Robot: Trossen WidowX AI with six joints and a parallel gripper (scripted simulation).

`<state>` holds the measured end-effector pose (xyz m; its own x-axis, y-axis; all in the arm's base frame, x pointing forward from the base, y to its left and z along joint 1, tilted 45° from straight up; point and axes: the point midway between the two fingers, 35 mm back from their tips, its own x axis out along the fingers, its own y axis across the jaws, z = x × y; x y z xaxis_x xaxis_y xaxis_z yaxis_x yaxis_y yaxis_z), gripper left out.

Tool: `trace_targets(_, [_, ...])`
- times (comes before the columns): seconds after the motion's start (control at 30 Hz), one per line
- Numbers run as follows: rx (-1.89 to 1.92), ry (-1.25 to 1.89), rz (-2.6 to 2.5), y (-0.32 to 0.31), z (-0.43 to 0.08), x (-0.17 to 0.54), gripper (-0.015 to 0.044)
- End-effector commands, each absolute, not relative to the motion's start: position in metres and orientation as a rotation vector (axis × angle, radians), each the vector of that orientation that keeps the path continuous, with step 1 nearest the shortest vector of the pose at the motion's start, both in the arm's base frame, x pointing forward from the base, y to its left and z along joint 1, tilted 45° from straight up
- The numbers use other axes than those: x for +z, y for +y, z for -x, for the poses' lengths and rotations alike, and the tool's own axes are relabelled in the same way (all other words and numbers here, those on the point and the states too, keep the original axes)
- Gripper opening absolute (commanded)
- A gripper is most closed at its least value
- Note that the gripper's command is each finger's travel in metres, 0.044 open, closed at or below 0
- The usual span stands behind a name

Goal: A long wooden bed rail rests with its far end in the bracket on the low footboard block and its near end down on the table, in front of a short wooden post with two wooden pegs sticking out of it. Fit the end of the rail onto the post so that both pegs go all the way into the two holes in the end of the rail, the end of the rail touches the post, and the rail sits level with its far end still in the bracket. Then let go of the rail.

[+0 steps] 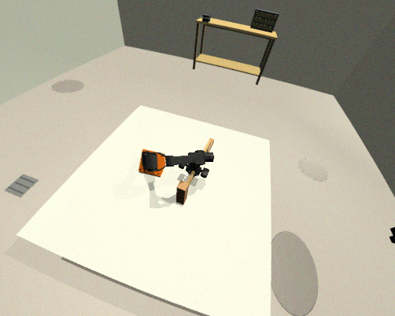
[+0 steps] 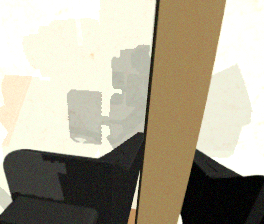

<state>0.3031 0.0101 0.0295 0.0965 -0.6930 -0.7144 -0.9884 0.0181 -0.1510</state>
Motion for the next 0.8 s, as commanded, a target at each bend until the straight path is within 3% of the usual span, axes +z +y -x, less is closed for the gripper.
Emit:
trace_targets(0.0, [0.592, 1.656, 1.741, 0.0095, -0.3028, 0.032, 0.0])
trace_targets(0.77, [0.592, 1.656, 1.741, 0.0036, -0.3019, 0.0362, 0.0])
